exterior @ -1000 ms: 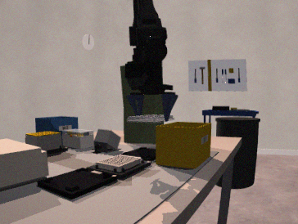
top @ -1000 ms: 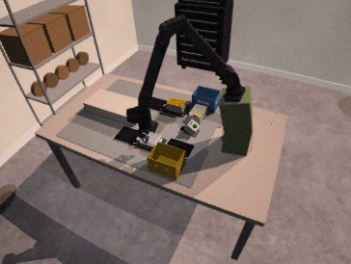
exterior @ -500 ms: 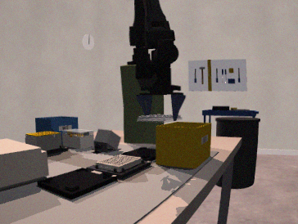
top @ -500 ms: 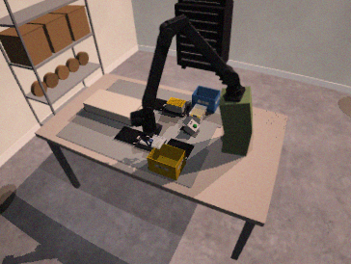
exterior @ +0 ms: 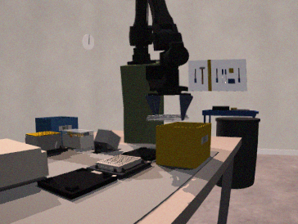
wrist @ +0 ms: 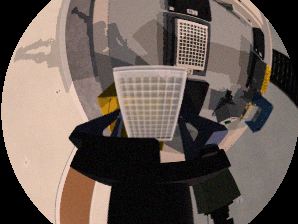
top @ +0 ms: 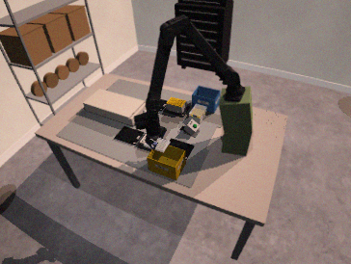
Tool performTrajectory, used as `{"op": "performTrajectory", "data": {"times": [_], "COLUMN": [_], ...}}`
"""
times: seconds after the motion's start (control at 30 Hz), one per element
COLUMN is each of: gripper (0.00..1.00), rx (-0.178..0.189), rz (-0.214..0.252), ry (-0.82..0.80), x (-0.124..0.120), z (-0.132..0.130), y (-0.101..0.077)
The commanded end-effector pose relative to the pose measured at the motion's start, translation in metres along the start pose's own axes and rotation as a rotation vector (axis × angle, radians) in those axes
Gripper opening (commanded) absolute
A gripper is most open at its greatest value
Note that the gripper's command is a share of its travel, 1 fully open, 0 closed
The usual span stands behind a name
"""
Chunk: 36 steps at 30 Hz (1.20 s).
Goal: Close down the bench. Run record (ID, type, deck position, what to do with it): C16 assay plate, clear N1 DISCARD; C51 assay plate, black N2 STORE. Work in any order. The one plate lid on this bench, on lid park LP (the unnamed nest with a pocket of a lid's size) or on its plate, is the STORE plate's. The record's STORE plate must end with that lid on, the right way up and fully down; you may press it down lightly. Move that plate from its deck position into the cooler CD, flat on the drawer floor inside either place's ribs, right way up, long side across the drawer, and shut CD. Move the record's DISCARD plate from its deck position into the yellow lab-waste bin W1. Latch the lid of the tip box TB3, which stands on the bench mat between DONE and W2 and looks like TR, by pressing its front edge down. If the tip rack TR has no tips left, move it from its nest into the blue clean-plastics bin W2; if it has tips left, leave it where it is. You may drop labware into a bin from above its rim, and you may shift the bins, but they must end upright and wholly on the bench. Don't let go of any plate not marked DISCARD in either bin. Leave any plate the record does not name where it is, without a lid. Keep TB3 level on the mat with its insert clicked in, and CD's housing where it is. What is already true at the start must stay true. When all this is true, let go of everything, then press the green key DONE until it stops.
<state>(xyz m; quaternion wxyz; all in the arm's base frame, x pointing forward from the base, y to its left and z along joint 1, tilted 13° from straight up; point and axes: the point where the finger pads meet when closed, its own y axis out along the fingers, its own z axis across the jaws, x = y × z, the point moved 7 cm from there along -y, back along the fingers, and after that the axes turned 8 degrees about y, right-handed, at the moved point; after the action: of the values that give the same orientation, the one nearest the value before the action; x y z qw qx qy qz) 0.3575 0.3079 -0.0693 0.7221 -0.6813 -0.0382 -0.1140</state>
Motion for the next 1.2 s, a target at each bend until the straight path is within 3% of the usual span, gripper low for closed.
{"op": "performTrajectory", "data": {"times": [0.0, 0.97, 1.17], "gripper": [0.00, 0.00, 0.00], "rx": [0.036, 0.018, 0.023], "rz": [-0.033, -0.015, -0.017], "ry": [0.006, 0.002, 0.005], "x": [-0.005, -0.076, -0.069], "z": [0.015, 0.025, 0.027], "y": [-0.014, -0.004, -0.007]}}
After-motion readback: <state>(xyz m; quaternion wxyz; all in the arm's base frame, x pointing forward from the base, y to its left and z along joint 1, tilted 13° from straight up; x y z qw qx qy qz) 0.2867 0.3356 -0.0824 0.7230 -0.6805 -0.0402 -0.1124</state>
